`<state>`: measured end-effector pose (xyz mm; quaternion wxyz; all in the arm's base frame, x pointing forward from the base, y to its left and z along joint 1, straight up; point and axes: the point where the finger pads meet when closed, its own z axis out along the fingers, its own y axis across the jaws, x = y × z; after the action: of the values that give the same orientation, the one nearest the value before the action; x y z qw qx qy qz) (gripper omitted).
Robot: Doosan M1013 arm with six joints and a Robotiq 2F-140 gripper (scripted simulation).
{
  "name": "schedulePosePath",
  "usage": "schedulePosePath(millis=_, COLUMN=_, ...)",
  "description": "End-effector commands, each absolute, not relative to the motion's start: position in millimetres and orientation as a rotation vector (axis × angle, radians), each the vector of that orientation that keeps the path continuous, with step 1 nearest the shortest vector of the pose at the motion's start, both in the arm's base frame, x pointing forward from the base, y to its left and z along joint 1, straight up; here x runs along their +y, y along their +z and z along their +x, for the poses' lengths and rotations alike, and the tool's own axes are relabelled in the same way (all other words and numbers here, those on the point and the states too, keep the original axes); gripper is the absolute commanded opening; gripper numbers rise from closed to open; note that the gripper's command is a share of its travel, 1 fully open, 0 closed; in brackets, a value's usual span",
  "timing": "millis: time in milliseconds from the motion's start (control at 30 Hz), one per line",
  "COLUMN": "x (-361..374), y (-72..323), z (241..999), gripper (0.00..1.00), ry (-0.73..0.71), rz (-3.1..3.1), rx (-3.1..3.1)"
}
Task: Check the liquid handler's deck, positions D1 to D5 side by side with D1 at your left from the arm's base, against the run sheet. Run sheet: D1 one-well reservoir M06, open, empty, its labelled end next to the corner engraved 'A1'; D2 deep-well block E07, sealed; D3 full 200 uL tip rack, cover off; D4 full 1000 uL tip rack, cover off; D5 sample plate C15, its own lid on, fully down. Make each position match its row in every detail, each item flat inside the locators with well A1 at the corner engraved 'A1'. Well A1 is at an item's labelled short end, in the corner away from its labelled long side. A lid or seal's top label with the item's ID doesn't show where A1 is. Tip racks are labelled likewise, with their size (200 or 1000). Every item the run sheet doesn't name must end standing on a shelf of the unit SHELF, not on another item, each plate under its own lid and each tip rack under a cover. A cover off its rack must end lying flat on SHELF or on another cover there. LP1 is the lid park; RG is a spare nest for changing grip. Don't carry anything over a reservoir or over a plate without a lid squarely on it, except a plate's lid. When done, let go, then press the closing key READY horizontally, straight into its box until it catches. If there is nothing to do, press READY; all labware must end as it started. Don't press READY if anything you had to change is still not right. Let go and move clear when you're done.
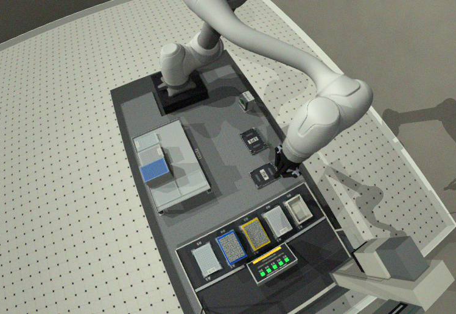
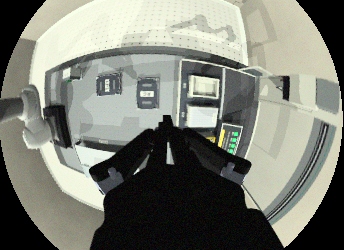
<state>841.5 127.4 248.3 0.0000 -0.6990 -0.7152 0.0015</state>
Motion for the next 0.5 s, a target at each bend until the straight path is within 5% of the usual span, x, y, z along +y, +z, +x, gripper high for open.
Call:
schedulePosePath(millis=0, x=137, y=250, z=842, gripper=0.10, ry=0.002, rz=-2.197, rx=-2.247)
schedulePosePath(millis=467, x=190, y=249, z=839, gripper=0.10, ry=0.002, rz=-2.196, rx=-2.247)
